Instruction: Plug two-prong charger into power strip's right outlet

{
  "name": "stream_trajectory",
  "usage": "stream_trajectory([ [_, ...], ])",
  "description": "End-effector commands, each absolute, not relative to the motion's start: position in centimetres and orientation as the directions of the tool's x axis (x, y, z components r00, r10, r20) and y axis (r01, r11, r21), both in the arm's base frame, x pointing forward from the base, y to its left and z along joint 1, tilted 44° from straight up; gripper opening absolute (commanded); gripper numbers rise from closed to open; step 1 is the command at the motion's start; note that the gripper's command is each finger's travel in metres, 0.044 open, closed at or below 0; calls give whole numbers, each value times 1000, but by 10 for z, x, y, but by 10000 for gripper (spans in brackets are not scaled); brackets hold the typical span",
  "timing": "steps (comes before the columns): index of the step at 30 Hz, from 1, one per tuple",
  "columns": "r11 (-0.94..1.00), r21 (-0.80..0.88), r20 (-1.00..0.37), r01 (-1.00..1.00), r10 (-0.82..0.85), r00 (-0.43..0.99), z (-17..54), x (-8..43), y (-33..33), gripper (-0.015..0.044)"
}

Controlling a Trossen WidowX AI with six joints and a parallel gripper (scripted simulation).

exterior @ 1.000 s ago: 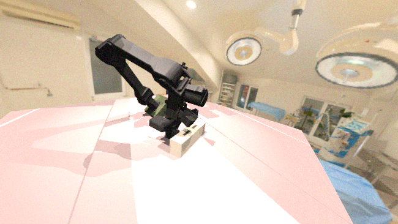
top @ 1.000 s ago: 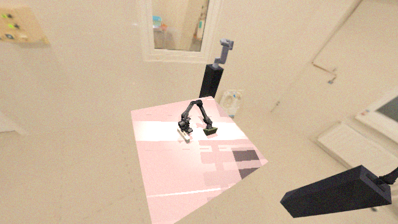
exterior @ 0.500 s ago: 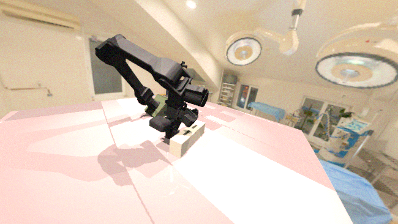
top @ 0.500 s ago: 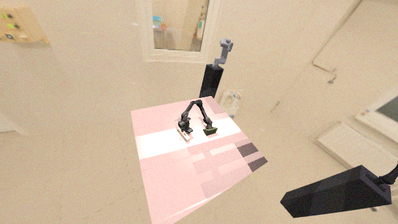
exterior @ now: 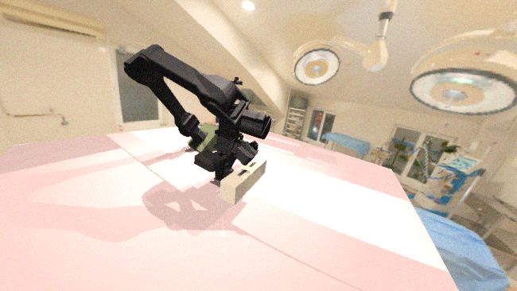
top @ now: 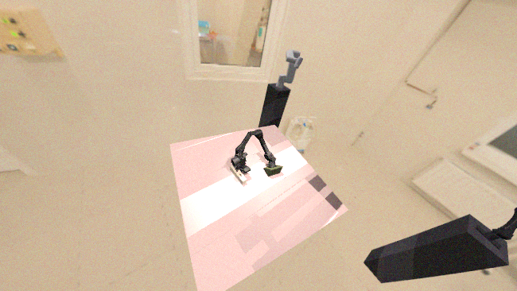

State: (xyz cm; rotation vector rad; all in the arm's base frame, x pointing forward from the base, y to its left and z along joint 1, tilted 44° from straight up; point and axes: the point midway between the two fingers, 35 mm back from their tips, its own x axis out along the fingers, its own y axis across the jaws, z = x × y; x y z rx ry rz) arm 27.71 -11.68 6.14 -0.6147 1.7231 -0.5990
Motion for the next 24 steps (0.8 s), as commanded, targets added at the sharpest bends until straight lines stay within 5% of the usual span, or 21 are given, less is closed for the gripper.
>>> stream_trajectory([
  [1,729,-678,-703,-96,-681,-207,63,277,-116,0],
  [24,729,-678,-703,-96,-681,-207,62,283,-116,0],
])
